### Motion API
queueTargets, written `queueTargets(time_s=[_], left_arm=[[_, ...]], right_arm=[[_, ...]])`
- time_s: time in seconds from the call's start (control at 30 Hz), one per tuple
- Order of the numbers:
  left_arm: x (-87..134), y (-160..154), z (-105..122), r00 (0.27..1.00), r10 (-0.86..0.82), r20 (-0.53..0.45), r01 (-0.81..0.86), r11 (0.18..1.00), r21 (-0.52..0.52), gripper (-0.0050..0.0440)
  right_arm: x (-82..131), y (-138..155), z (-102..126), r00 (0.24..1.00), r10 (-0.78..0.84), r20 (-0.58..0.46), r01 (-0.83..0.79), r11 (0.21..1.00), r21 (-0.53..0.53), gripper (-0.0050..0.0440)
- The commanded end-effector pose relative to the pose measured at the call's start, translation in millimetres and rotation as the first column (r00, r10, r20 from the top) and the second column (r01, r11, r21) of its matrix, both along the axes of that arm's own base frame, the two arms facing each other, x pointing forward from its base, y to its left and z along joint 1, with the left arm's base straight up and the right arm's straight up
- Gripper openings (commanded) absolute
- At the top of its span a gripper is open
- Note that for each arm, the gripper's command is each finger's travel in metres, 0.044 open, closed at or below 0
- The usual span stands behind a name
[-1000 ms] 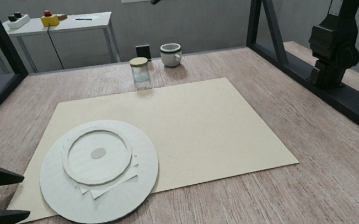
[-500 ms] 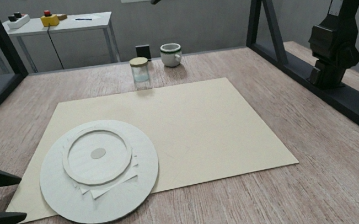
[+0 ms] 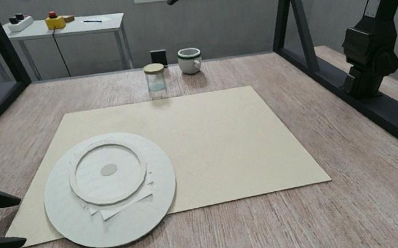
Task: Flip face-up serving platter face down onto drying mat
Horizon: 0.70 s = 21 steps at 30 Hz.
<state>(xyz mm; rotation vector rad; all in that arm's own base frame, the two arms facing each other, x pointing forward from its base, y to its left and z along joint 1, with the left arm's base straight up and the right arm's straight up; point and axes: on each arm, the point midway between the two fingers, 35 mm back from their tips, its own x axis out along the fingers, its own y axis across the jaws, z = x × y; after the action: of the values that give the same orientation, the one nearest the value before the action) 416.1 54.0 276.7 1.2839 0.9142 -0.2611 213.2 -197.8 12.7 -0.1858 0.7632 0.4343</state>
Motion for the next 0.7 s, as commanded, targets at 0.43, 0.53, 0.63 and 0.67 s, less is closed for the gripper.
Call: queueTargets(time_s=[0.43,0.53,0.63,0.67], left_arm=[[-0.5,2.2,2.6,1.000,0.011,0.009,-0.011,1.000,-0.001,0.0160],[-0.5,2.2,2.6,1.000,0.011,0.009,-0.011,1.000,-0.001,0.0160],[-0.5,2.2,2.6,1.000,0.011,0.009,-0.011,1.000,-0.001,0.0160],[-0.5,2.2,2.6,1.000,0.011,0.009,-0.011,1.000,-0.001,0.0160]], right_arm=[[-2.4,-10.2,6.4,1.000,-0.003,0.013,0.004,1.000,-0.030,0.0400],[-3.6,-10.2,4.6,1.000,-0.004,0.010,0.004,1.000,-0.025,0.0400],[-3.2,-11.1,7.9,1.000,-0.004,0.016,0.004,0.999,-0.035,0.0400],[-3.2,-11.1,7.9,1.000,-0.004,0.016,0.004,0.999,-0.035,0.0400]])
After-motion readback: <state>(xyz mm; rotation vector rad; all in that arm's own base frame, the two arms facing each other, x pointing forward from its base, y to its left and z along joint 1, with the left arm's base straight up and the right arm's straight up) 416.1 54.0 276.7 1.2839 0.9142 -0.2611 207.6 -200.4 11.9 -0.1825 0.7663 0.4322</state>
